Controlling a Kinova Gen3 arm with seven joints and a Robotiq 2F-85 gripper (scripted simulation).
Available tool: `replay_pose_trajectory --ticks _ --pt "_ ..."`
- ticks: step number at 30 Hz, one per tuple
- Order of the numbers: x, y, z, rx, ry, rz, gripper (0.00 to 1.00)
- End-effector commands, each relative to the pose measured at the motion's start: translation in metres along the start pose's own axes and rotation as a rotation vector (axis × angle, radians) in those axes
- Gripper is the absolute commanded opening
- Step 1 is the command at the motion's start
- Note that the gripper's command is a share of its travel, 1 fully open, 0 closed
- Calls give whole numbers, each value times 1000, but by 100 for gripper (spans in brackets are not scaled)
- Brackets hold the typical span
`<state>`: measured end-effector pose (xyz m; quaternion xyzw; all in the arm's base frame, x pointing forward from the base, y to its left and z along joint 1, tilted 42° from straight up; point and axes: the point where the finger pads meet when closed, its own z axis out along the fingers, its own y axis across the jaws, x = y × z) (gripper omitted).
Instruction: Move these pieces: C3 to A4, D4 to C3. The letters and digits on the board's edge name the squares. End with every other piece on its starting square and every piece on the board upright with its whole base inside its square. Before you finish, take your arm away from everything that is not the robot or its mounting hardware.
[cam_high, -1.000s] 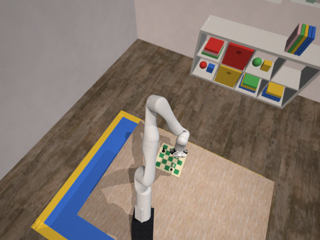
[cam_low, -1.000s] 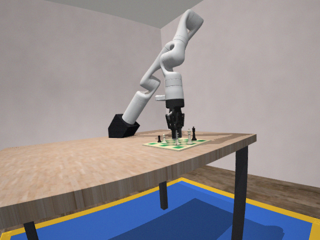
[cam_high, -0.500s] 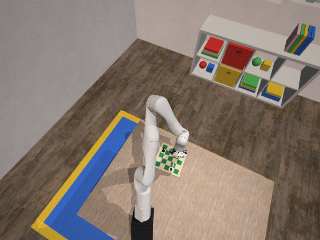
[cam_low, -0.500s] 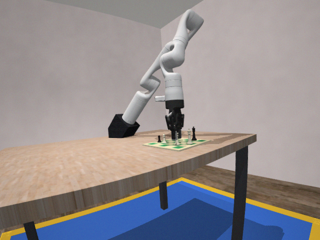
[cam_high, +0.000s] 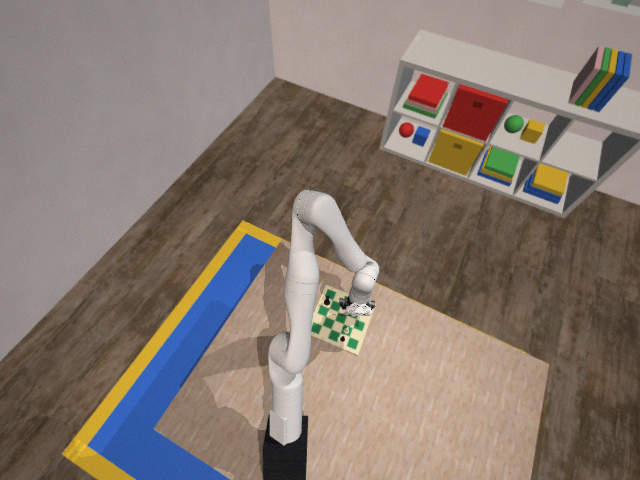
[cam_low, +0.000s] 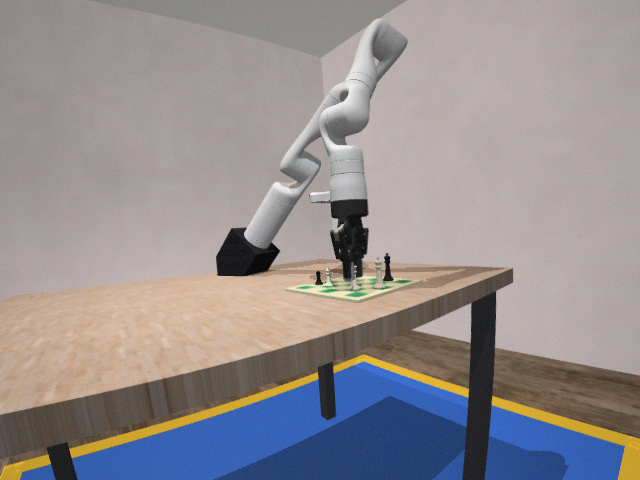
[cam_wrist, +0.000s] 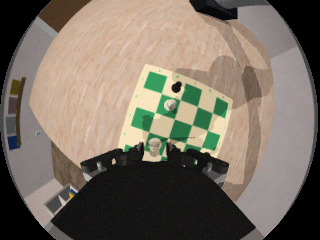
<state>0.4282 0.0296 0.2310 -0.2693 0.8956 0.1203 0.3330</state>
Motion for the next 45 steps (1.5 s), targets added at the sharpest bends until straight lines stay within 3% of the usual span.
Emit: replay_pose_trajectory --ticks 1,9,10,45 --pt "0 0 0 1 -1 0 41" --pt "0 0 0 1 -1 0 41" --pt "0 0 0 1 -1 0 0" --pt "0 0 -1 1 -1 0 0"
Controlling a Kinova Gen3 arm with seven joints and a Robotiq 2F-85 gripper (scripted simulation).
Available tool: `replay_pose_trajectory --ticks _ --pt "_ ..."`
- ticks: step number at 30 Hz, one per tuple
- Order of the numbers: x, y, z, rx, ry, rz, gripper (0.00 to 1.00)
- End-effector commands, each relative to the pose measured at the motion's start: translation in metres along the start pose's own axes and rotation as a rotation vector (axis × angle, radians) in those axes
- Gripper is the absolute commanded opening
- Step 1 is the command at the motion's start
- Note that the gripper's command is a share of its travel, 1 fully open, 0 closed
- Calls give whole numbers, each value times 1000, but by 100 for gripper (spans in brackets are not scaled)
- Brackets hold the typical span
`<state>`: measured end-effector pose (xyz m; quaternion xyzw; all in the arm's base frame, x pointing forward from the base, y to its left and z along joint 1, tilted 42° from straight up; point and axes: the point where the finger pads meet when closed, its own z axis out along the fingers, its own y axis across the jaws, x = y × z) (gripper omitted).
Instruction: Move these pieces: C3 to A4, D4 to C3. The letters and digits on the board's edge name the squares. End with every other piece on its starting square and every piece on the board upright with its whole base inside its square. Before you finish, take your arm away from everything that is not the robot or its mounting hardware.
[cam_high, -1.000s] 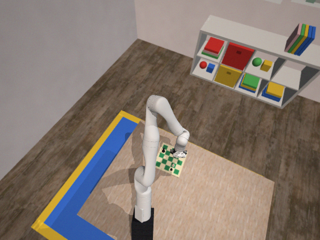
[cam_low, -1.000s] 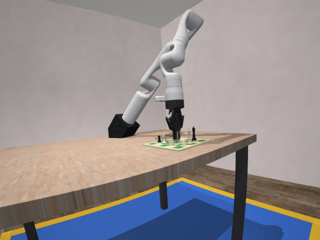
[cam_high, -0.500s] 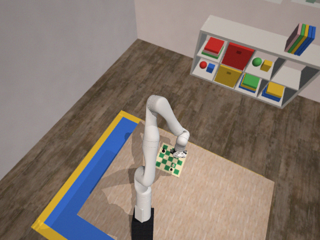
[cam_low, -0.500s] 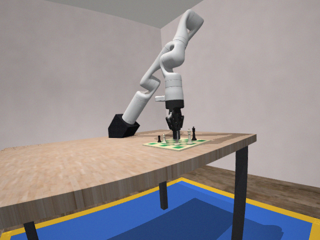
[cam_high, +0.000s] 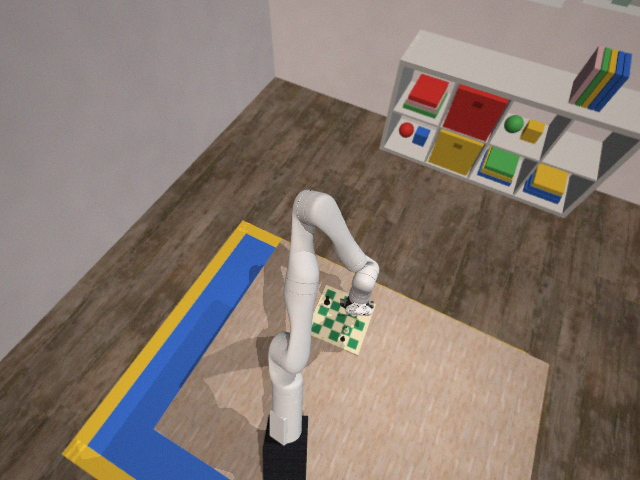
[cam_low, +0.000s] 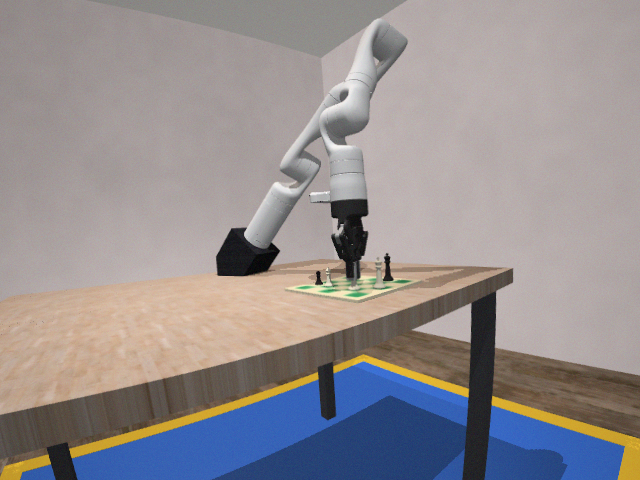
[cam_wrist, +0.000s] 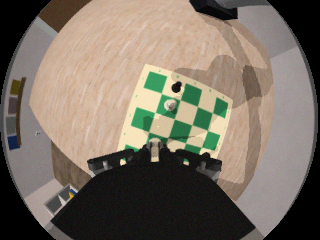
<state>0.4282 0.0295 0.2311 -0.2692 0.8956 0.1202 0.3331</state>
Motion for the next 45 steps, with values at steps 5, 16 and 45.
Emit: replay_pose_trajectory --ticks 5,16,45 --pt "0 0 -3 1 -1 0 0" --pt "0 0 -24 1 -1 0 0" --pt "0 0 -100 1 -1 0 0"
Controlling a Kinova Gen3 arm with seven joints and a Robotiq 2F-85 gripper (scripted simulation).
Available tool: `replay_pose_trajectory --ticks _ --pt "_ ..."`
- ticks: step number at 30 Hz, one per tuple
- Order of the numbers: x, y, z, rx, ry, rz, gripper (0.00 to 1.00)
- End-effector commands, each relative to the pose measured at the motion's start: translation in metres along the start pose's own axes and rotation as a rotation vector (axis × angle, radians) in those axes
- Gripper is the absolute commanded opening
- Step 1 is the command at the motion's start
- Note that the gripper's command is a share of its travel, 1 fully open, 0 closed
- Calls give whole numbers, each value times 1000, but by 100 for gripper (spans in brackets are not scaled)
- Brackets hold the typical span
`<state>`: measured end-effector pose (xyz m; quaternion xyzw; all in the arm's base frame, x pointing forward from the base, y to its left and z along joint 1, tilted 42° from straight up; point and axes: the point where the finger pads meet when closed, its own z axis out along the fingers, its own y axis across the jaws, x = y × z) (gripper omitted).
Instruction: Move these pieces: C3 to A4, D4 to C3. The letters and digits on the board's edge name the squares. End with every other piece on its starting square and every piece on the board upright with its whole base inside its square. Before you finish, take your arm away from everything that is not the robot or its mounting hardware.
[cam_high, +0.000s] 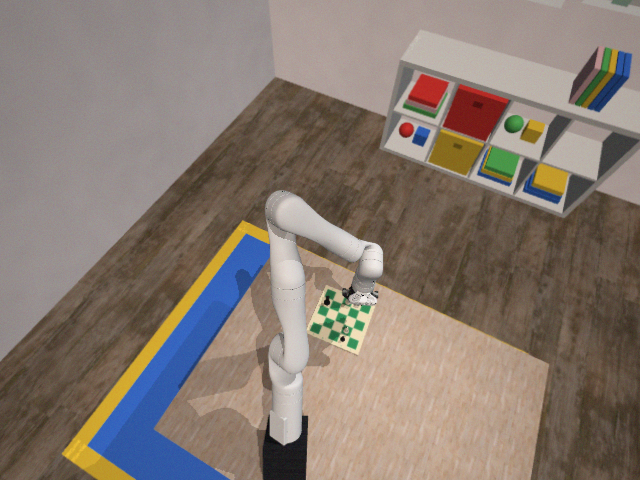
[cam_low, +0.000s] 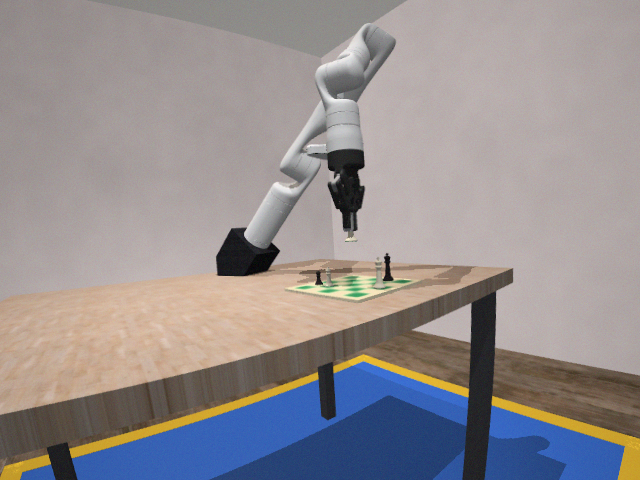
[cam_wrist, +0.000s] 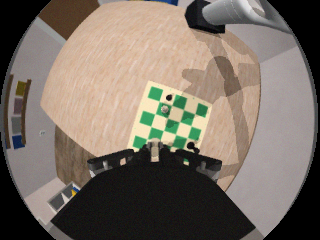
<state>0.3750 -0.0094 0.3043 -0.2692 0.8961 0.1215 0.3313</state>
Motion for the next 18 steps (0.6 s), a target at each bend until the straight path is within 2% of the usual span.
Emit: replay_pose_trajectory --ticks 1,11,18 --pt "-1 -1 -2 4 -4 -2 0" --pt "-1 1 -2 4 -4 -14 0" --pt "9 25 -3 4 -3 -237 0"
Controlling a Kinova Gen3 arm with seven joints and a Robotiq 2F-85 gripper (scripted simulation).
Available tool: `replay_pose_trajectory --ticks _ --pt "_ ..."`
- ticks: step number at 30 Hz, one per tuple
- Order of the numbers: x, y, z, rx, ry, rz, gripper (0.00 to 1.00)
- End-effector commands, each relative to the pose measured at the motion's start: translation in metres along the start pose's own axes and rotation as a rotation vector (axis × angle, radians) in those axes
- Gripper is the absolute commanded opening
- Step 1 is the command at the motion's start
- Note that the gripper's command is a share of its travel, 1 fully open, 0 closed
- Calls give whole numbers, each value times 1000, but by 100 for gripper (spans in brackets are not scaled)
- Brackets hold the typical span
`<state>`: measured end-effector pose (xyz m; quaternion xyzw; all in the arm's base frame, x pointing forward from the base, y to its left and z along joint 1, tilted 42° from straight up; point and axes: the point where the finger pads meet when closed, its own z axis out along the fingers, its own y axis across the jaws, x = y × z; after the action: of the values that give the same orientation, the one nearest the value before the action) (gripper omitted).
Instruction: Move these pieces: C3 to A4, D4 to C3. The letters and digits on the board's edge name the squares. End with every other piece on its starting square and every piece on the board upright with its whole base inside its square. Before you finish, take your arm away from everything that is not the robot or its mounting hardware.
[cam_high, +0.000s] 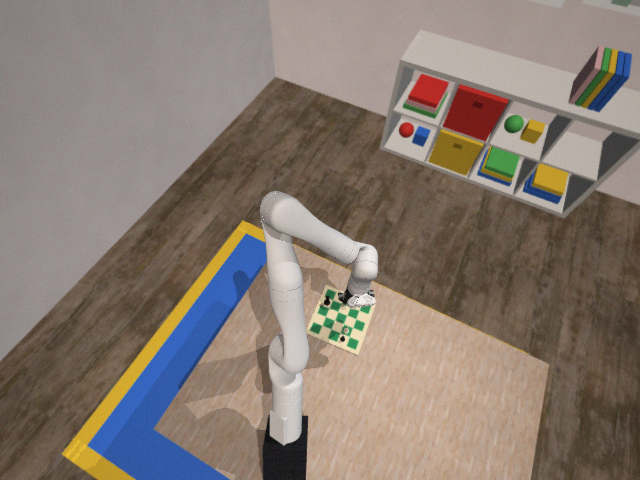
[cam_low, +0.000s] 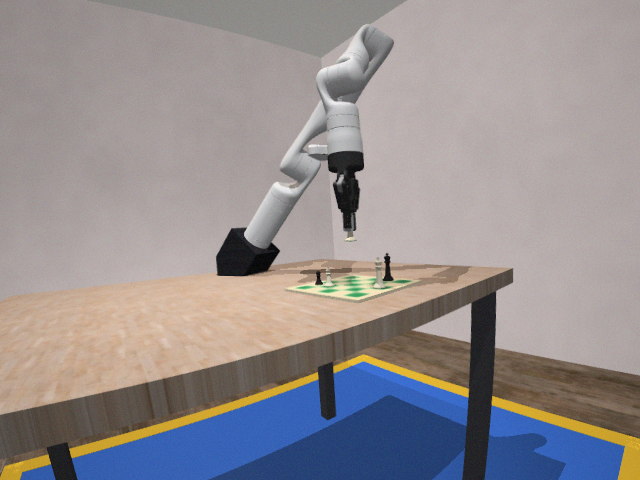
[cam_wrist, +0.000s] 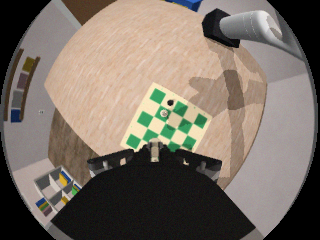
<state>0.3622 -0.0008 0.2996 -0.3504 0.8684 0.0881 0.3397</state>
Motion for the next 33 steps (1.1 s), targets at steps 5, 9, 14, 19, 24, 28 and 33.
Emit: replay_pose_trajectory --ticks 5,9,14,19,24,28,33 --pt "3 24 -3 2 -7 -178 0" --pt "6 35 -4 3 -7 -277 0" --pt "7 36 -4 3 -7 -290 0" --pt "7 36 -4 3 -7 -290 0" --pt "7 36 -4 3 -7 -290 0" --pt "7 36 -3 3 -7 -290 0" --pt "7 36 1 2 -7 -289 0"
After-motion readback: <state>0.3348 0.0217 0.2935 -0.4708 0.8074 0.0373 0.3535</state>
